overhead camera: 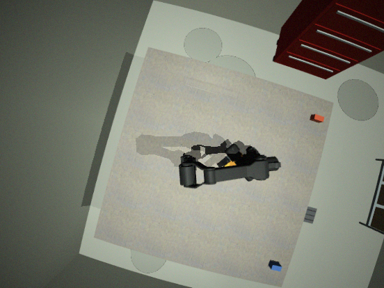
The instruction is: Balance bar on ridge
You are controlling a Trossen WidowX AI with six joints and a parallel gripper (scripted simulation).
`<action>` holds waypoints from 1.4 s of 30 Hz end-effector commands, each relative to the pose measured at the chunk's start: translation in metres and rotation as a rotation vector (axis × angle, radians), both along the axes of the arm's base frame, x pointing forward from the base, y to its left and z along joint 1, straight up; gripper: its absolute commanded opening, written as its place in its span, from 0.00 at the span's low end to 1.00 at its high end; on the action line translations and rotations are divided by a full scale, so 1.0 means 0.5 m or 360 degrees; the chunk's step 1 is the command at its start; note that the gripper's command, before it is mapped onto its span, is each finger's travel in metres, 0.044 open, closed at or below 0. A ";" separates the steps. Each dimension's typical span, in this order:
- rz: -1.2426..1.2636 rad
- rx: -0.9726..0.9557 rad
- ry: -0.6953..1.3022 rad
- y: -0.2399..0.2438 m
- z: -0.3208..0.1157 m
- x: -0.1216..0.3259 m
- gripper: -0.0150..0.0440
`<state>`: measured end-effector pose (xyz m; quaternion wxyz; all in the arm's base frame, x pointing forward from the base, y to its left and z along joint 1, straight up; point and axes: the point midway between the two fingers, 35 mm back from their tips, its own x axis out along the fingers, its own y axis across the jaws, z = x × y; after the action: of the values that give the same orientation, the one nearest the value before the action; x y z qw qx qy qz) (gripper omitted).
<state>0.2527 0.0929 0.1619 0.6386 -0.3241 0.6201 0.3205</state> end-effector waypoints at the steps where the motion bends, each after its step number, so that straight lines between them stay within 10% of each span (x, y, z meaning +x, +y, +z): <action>1: -0.0007 0.0005 -0.0004 0.003 -0.011 -0.002 0.25; 42: -0.0006 0.0005 -0.0004 0.001 -0.072 -0.001 0.25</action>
<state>0.2518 0.0930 0.1261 0.6394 -0.3240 0.6194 0.3201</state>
